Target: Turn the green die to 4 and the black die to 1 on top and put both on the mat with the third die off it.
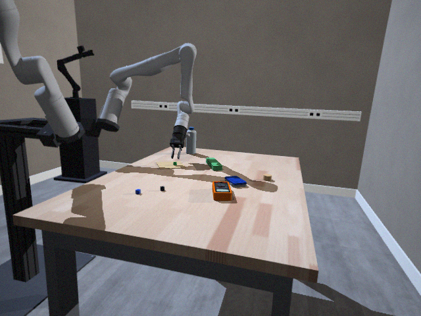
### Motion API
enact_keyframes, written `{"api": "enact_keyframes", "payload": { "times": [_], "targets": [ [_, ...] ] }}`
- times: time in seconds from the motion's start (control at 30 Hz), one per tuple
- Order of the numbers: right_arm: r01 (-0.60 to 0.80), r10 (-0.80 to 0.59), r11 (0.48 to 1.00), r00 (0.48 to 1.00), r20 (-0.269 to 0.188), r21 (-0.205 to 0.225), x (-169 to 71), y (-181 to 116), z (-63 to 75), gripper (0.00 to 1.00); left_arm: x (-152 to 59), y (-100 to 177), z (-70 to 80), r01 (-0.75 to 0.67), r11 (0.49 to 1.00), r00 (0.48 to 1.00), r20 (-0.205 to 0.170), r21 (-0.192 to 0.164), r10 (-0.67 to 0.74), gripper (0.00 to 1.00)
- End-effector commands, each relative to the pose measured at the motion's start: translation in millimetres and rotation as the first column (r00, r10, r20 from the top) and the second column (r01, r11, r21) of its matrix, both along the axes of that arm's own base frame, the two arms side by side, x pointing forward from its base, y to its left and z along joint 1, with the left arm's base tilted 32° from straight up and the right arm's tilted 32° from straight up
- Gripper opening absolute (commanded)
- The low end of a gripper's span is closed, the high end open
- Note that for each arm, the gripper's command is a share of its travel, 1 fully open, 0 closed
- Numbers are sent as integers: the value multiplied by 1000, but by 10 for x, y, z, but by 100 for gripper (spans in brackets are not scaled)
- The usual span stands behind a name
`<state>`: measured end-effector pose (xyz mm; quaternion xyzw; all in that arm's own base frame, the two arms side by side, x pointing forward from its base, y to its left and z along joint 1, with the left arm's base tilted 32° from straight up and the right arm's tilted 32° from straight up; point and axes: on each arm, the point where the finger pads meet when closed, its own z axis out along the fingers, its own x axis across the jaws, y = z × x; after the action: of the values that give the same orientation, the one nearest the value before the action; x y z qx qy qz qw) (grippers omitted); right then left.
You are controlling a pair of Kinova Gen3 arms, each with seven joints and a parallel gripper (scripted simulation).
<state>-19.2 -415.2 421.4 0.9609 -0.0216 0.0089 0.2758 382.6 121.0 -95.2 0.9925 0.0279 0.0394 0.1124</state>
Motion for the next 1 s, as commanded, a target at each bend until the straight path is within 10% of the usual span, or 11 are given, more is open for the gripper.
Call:
{"api": "enact_keyframes", "payload": {
  "times": [0.0, 0.97],
  "targets": [
    [0, 0, 1000, 1000, 0, -2, -1, 0, 7, 100, 7, 2, -6, 1, 1000, 1000, 1, -1, -1, 64],
    [0, 0, 1000, 1000, 0, -2, -1, 0, 7, 100, 15, 157, -254, 1, 1000, 1000, 1, -1, -1, 64]
  ]
}}
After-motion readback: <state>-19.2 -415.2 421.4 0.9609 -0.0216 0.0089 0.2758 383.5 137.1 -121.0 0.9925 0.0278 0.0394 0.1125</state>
